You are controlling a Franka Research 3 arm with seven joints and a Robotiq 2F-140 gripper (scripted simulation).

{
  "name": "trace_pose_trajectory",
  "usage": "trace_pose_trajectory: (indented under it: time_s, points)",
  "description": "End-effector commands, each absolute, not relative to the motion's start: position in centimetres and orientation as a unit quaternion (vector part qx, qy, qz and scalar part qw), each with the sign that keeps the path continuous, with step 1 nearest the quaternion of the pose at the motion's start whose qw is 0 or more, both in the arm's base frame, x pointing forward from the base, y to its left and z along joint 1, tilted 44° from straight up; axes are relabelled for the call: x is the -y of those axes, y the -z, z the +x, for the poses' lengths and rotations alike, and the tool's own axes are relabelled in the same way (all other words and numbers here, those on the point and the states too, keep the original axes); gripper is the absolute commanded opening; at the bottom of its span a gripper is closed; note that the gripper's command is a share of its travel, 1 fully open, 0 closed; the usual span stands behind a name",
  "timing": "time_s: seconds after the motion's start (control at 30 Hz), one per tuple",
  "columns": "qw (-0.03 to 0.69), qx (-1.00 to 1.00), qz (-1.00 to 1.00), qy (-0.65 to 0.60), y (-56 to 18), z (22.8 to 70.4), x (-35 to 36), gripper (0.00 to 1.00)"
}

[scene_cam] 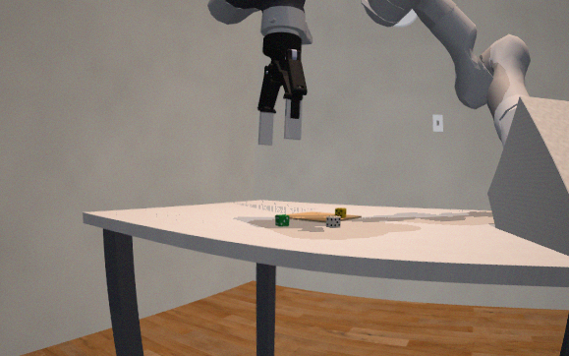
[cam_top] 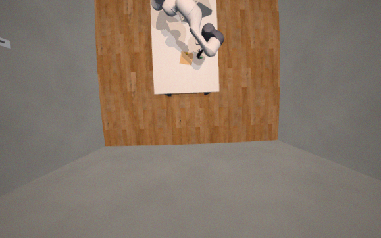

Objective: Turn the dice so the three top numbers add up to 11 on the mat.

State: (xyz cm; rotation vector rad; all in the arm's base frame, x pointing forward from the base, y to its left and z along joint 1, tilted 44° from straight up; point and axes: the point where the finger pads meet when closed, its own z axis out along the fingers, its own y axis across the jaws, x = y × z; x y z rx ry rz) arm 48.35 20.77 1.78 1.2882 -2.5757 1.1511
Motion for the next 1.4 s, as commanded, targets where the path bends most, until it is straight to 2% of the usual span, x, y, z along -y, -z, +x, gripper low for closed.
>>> trace_pose_trajectory:
  time_s: [0.0, 0.43, 1.37]
  points:
    - [0.019, 0.820, 0.441, -0.365, -2.1, 48.6, -21.6, 1.00]
    - [-0.009, 0.742, 0.586, -0.325, -5.1, 49.5, -27.7, 1.00]
    - [-0.086, 0.560, 0.772, -0.288, -11.9, 50.1, -38.3, 1.00]
